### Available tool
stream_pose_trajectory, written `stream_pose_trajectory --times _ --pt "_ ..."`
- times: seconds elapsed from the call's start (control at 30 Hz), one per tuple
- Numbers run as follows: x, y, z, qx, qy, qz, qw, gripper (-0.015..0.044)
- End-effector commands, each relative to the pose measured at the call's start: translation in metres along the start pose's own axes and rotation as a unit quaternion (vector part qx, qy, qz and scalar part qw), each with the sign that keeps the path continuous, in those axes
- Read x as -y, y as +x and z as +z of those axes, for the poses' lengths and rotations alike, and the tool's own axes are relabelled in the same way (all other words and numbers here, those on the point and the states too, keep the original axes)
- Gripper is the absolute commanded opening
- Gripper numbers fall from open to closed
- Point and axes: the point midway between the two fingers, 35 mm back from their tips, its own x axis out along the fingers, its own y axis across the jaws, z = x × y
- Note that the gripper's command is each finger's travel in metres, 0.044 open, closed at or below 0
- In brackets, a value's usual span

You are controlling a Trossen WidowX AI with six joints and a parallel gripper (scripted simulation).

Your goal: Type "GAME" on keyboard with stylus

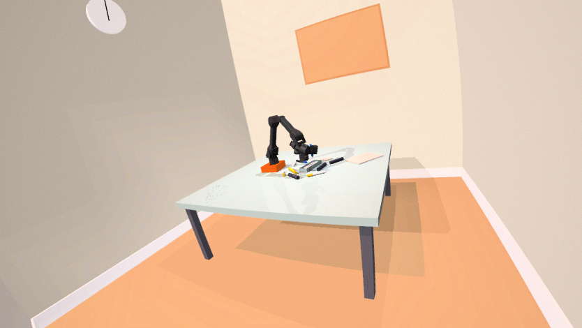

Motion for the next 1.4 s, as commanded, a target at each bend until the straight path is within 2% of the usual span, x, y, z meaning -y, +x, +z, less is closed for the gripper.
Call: stream_pose_trajectory --times 0.0,0.33,0.43,0.47,1.37 --pt "-0.006 0.003 -0.006 -0.004 -0.001 0.004 1.000 0.0000" --pt "-0.005 0.013 0.013 -0.002 0.000 0.004 1.000 0.0000" --pt "-0.005 0.016 0.014 -0.002 0.000 0.004 1.000 0.0079" --pt "-0.005 0.016 0.014 -0.002 0.000 0.004 1.000 0.0081" --pt "-0.005 0.023 0.028 -0.002 0.000 0.004 1.000 0.0081"
